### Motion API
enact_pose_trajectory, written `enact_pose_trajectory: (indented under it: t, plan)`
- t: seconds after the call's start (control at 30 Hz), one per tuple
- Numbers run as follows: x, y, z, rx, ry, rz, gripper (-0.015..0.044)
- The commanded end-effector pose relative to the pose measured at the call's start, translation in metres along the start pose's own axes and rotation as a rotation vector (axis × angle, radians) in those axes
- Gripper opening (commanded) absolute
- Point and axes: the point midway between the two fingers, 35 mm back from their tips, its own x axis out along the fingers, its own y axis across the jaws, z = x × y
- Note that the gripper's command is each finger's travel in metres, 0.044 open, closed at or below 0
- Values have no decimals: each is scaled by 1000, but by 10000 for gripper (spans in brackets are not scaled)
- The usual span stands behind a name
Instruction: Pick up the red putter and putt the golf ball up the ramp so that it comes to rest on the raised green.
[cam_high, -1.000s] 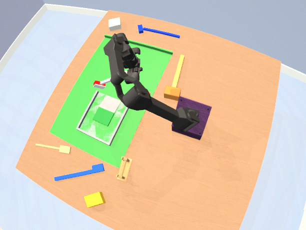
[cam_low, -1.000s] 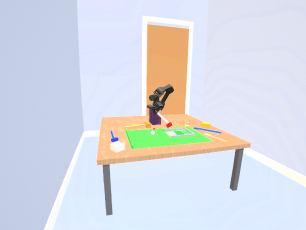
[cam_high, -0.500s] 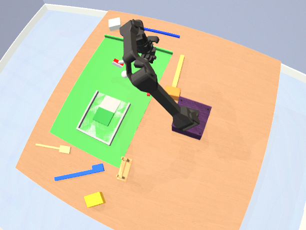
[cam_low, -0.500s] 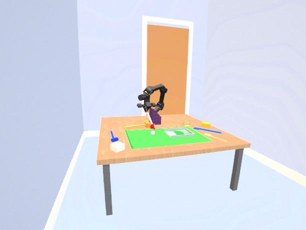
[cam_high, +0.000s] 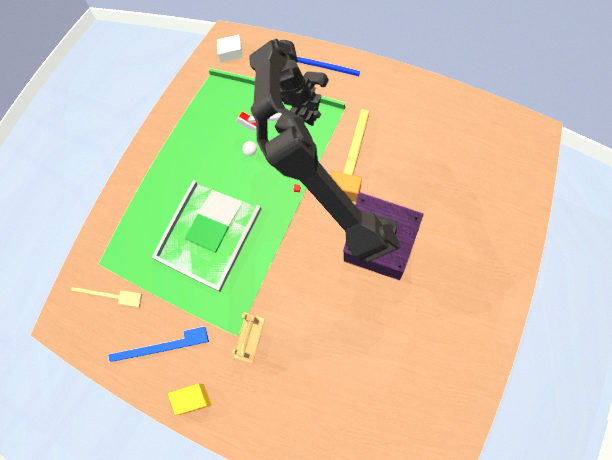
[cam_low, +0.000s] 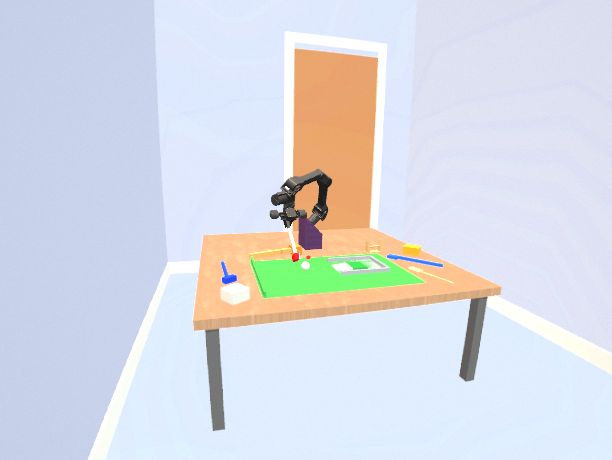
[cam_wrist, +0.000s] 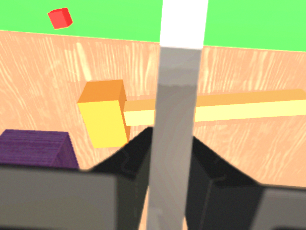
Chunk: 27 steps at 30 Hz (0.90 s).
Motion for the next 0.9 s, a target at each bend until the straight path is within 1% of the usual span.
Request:
enact_pose_trajectory:
  t: [0.0,0.73,0.87]
  plan:
    - [13,1,3,7,-5,10,0]
    - [43,2,11,6,-6,11,0]
    - [41,1,10,-1,2,3,0]
